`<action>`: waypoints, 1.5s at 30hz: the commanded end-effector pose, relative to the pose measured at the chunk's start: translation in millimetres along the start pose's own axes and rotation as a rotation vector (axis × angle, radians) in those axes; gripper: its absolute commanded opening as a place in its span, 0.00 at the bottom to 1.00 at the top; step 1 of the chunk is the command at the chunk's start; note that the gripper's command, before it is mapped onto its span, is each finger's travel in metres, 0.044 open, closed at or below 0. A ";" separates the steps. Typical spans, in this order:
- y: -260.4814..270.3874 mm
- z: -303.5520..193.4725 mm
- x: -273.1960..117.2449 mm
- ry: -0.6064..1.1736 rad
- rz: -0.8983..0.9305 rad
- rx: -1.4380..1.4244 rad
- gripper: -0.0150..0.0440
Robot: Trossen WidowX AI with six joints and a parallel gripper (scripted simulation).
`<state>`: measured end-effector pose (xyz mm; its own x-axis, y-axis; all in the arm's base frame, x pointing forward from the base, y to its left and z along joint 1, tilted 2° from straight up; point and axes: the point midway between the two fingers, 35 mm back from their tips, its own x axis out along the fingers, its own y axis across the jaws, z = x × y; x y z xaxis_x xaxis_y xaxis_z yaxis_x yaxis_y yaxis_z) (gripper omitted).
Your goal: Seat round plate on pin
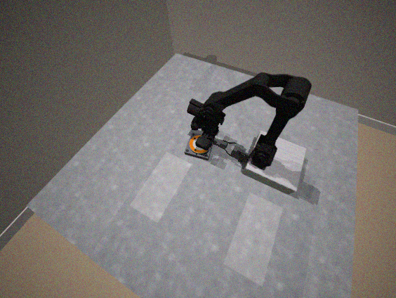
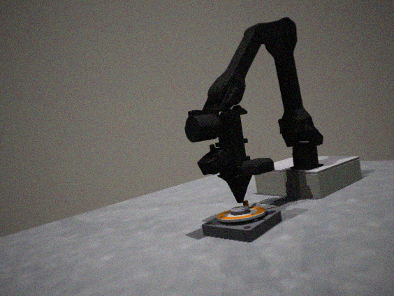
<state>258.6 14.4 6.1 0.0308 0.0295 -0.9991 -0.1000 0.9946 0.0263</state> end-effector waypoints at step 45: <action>21.9 -15.4 3.1 0.022 0.009 0.002 0.25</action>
<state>246.7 29.6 5.7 0.0235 0.0234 -0.9995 -0.0956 0.9952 0.0210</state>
